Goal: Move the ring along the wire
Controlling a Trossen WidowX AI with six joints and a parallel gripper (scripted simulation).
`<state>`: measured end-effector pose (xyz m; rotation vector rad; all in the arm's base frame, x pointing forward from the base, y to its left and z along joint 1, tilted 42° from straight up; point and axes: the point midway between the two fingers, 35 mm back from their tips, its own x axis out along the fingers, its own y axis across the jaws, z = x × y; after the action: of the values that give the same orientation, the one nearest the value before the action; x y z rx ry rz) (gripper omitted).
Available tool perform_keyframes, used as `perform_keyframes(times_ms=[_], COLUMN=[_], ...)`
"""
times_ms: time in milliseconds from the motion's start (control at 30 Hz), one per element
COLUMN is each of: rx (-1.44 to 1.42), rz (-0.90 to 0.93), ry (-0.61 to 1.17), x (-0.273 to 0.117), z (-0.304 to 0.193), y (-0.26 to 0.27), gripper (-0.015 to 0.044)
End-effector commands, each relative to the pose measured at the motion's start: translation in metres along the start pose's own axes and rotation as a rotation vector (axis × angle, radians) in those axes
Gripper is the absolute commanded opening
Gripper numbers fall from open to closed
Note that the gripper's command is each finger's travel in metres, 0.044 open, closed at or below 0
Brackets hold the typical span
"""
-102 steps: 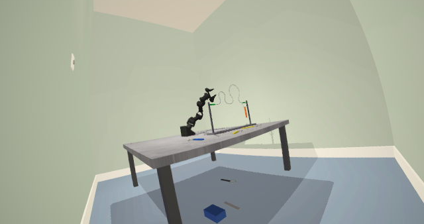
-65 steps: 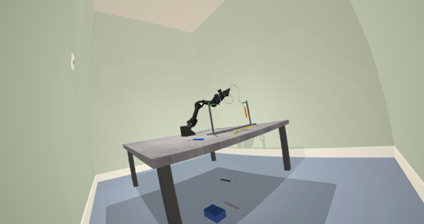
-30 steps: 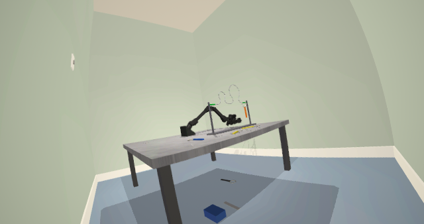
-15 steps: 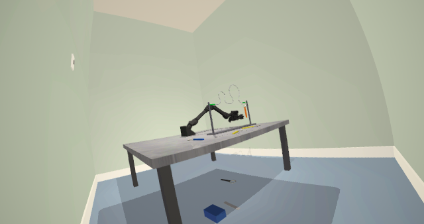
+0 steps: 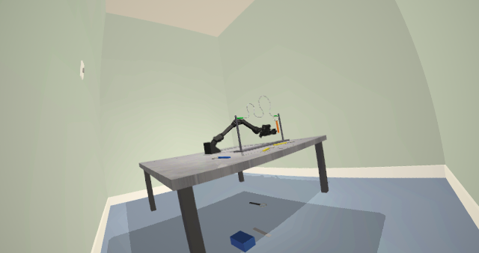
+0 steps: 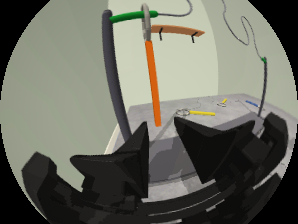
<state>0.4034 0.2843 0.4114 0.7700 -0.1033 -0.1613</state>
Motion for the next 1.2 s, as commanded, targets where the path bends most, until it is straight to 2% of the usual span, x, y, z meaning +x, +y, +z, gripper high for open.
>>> perform_keyframes(times_ms=[0,1167], rx=[0.0,-0.002], rz=[0.003,0.007], ry=[0.003,0.0], x=[0.007,0.058], z=[-0.002,-0.001], y=[0.001,0.001], gripper=[0.016,0.016])
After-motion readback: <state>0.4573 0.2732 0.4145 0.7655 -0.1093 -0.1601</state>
